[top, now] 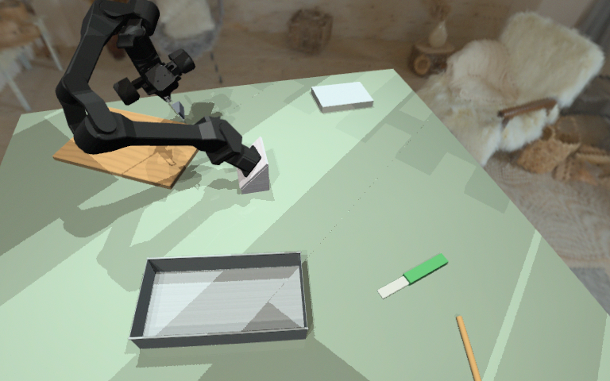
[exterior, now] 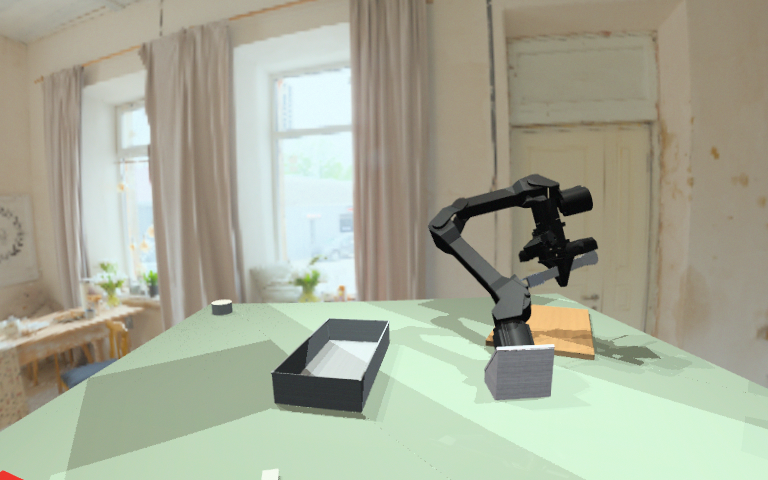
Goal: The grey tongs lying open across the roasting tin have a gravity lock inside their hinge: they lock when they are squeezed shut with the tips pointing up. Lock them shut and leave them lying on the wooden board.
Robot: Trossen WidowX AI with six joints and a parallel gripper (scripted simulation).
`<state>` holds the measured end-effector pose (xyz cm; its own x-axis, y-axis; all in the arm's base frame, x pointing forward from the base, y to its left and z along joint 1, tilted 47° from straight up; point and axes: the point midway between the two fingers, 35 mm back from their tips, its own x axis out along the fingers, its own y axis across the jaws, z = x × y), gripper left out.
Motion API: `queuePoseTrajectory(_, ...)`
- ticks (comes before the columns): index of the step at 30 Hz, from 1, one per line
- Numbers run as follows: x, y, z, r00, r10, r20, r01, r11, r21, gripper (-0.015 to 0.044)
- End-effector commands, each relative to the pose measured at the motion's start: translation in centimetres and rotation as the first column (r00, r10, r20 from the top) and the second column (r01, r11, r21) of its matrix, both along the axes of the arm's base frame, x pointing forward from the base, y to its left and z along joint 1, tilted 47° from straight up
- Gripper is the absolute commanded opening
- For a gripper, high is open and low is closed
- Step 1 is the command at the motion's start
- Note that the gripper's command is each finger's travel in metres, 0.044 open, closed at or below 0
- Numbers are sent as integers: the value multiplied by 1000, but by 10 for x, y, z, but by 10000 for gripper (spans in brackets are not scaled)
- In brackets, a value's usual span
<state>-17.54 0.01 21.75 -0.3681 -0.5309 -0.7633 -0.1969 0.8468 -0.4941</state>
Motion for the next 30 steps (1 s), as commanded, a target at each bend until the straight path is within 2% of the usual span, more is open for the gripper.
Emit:
queuePoseTrajectory(1,-1,-17,3,999,17,31,-15,998,-67,-150)
queuePoseTrajectory(13,4,-61,10,989,88,123,-61,975,-214,-150)
queuePoseTrajectory(25,4,-61,10,989,87,122,-59,974,-218,-150)
queuePoseTrajectory(30,8,-58,13,996,39,86,-17,971,-238,-150)
